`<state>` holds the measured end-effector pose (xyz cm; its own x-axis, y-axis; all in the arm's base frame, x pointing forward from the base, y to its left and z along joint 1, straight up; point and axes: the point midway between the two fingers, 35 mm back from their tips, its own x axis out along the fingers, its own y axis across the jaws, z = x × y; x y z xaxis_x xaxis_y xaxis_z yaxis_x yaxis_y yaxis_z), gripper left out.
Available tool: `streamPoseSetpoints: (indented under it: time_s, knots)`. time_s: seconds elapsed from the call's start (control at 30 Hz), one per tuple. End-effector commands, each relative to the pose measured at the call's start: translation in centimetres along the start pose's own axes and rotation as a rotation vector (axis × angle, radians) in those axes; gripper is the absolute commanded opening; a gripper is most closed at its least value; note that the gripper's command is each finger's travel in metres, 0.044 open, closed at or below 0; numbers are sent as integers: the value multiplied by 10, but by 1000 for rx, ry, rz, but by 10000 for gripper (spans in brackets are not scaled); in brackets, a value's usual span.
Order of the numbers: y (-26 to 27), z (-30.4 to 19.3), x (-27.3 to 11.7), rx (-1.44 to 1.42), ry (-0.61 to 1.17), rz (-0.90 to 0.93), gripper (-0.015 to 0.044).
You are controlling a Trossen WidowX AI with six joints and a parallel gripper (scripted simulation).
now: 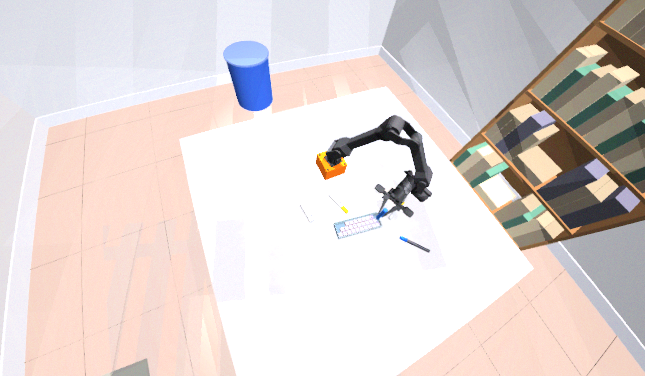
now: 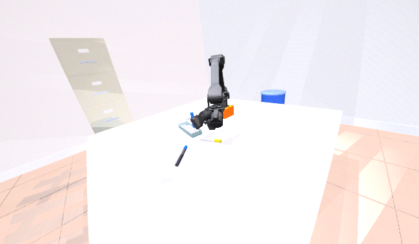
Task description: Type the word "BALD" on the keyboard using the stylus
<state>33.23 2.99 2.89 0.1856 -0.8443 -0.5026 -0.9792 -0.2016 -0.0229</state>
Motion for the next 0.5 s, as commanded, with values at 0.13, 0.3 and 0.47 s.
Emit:
streamPoseSetpoints:
  time_s: [0.13,0.3,0.47]
  knots:
    - [1,3,2,2,0,3,81]
    - [1,4,2,2,0,3,81]
    - [1,6,3,2,0,3,81]
